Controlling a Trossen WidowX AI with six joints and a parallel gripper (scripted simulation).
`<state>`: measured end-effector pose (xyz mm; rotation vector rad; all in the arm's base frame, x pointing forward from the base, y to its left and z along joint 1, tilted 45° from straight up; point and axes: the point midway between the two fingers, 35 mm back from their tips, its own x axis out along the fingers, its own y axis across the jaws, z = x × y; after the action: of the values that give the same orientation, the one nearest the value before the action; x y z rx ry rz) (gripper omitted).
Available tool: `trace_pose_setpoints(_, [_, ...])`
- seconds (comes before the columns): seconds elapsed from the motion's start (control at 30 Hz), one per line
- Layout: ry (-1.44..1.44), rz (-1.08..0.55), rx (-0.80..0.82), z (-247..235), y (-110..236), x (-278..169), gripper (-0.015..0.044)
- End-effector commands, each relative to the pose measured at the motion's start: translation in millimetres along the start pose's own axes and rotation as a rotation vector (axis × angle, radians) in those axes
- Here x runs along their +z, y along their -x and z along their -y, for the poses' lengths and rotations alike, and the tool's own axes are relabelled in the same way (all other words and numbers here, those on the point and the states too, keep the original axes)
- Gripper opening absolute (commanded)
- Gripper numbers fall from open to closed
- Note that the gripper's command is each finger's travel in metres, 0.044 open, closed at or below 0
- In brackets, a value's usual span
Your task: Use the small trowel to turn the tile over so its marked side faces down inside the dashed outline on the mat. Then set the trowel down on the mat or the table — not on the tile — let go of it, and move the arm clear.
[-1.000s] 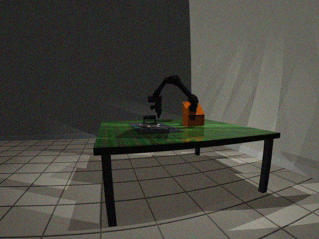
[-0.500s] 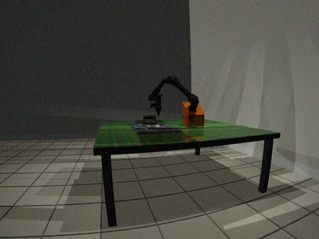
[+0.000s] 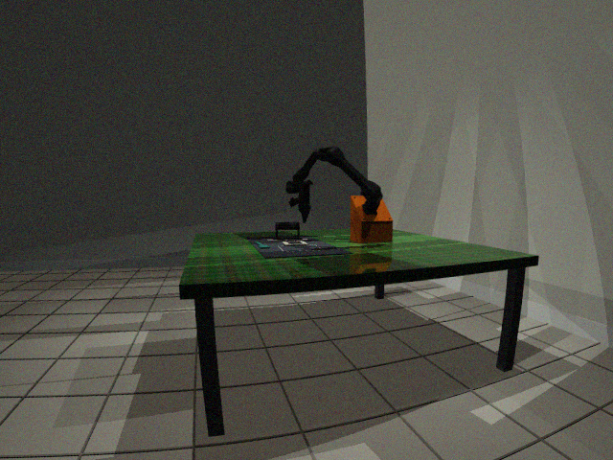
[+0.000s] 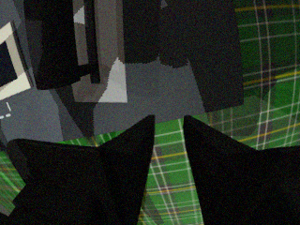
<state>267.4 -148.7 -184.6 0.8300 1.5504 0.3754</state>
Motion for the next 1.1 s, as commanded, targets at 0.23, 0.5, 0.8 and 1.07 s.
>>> trace_pose_setpoints(0.23, [0.0,0.0,0.0,0.0,0.0,0.0,0.01])
trace_pose_setpoints(0.5, [0.0,0.0,0.0,0.0,0.0,0.0,0.0047])
trace_pose_setpoints(0.8, [0.0,0.0,0.0,0.0,0.0,0.0,0.0])
trace_pose_setpoints(1.07, [0.0,0.0,0.0,0.0,0.0,0.0,0.0053])
